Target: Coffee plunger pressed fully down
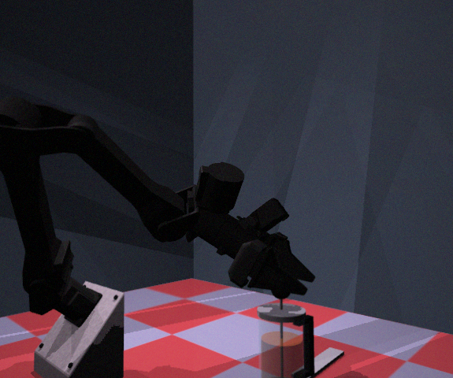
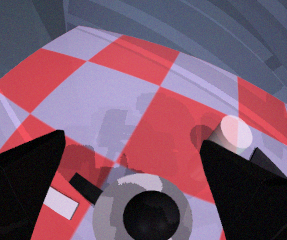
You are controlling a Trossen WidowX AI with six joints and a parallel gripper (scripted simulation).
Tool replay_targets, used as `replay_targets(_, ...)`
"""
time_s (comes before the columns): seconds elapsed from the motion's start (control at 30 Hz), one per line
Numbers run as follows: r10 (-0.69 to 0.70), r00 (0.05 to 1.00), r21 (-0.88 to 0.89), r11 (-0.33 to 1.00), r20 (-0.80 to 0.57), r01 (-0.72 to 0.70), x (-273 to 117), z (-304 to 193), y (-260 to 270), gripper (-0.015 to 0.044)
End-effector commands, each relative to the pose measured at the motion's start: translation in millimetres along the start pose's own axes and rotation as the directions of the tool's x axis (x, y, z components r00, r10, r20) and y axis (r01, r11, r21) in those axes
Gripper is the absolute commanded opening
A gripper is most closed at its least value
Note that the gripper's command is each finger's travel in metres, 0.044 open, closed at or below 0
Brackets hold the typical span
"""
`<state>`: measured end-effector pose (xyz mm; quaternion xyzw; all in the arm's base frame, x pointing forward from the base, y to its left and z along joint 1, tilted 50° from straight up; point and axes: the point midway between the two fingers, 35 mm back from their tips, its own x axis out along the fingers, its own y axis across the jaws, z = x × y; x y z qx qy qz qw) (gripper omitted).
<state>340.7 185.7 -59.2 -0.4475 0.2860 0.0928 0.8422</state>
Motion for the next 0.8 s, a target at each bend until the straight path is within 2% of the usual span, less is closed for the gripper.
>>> replay_targets(0.0, 0.004, 1.000, 0.003, 1.000, -0.002, -0.004, -4.3, 4.7, 0.2, 0.0440)
replay_targets(0.27, 0.000, 1.000, 0.008, 1.000, -0.018, 0.001, -66.0, 49.8, -10.1, 0.0440)
replay_targets(0.77, -0.001, 1.000, 0.008, 1.000, -0.018, 0.001, -67.4, 49.2, -9.6, 0.0440)
